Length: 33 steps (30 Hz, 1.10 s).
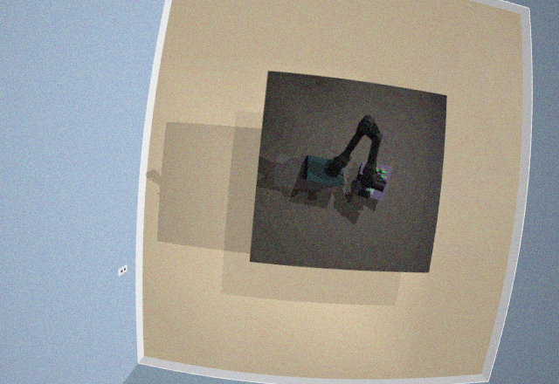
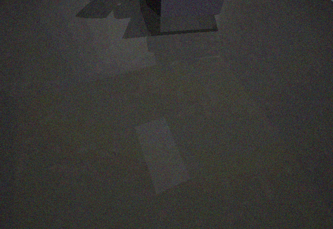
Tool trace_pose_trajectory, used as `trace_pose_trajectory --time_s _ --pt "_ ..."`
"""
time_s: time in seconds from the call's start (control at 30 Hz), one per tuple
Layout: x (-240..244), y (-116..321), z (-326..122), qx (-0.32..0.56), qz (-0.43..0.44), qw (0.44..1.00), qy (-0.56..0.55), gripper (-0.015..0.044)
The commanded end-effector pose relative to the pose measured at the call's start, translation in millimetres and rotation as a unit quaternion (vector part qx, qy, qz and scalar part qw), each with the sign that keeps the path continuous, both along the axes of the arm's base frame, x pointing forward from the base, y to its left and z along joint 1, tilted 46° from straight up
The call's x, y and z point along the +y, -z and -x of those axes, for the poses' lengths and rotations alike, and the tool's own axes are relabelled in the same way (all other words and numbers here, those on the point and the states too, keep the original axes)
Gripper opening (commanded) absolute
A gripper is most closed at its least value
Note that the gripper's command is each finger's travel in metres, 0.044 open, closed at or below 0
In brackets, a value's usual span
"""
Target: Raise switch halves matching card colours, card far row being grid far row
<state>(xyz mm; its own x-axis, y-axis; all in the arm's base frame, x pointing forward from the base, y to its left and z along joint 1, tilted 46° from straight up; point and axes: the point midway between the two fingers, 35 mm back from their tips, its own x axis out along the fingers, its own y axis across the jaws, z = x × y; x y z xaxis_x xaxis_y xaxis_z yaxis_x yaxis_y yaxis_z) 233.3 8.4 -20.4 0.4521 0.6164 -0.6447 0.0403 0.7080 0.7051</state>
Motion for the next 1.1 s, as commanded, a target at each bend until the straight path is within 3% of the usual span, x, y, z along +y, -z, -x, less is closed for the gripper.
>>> trace_pose_trajectory --time_s 0.0,1.07 --pt "3.0 3.5 2.2 0.007 -0.002 1.0 0.001 0.0" --pt "18.1 18.8 -8.9 0.007 -0.003 1.0 0.001 0.0"
